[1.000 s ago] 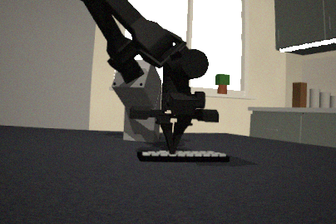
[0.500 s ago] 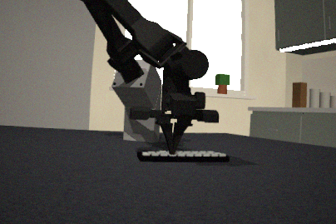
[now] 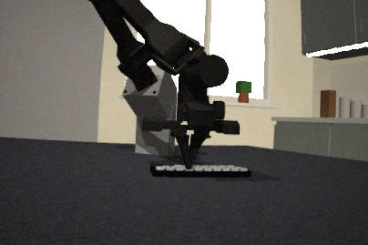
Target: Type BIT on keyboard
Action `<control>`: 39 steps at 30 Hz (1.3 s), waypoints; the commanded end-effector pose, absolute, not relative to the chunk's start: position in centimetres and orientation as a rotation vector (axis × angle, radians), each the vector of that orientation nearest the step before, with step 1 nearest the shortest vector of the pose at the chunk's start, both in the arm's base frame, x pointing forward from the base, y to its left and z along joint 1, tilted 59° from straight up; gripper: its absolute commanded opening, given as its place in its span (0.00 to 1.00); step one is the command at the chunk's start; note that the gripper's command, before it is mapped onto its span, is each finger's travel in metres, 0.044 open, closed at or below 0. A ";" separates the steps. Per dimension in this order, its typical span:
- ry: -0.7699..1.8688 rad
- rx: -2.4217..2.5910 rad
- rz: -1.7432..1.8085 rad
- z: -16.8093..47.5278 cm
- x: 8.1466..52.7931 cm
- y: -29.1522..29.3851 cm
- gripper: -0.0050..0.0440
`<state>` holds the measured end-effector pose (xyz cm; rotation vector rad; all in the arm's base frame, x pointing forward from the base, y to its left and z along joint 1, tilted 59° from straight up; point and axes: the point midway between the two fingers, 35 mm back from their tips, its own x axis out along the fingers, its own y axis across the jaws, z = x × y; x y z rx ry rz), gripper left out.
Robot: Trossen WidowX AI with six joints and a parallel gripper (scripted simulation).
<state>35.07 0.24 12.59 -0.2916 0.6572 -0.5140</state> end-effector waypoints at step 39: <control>0.661 -0.293 -0.511 7.4 32.3 6.9 0.10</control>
